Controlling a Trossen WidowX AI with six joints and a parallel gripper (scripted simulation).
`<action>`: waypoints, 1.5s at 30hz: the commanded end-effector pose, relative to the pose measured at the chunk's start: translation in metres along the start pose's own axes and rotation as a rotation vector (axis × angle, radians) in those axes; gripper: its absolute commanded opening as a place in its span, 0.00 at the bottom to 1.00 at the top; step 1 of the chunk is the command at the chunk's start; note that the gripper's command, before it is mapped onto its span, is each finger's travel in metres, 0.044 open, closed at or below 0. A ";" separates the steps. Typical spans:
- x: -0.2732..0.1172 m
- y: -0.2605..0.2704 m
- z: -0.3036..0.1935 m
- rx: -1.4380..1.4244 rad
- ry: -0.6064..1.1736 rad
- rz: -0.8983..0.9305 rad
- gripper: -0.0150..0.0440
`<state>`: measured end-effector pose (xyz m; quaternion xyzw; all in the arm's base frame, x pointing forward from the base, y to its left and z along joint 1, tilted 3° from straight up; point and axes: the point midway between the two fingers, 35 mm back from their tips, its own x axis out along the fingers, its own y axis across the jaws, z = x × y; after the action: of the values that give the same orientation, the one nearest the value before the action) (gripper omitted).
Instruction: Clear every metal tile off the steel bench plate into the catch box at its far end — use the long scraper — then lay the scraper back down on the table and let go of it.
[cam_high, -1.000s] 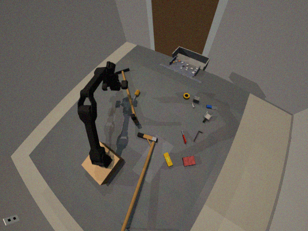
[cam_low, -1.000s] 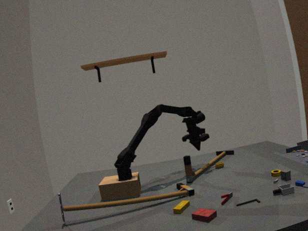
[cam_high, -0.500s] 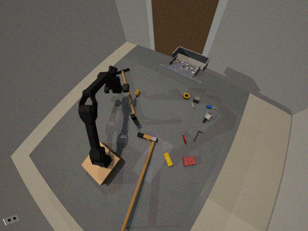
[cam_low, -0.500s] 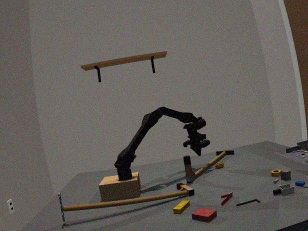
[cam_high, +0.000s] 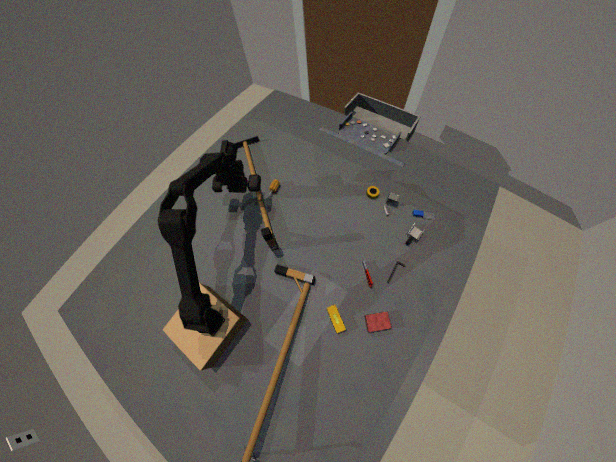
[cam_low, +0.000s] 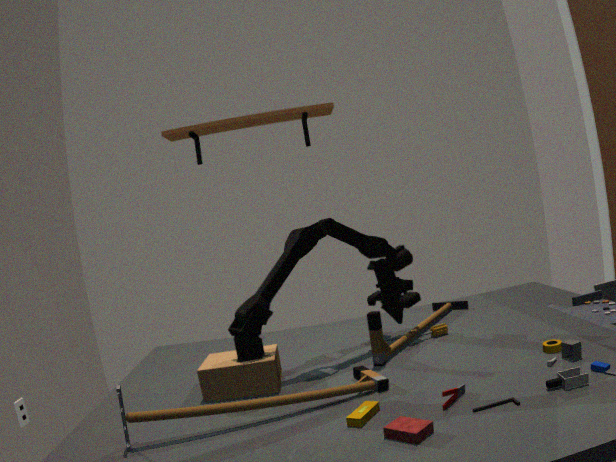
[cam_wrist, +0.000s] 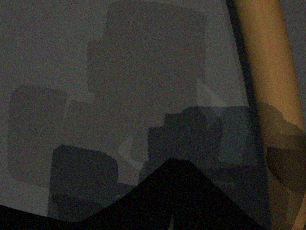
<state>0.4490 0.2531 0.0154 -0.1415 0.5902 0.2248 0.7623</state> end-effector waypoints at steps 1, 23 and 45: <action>0.010 0.000 -0.005 0.009 0.008 -0.003 0.25; 0.032 -0.008 -0.010 0.019 0.006 -0.004 0.25; 0.033 -0.027 0.001 0.017 0.003 -0.005 0.25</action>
<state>0.4700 0.2376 -0.0143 -0.1354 0.5900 0.2153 0.7663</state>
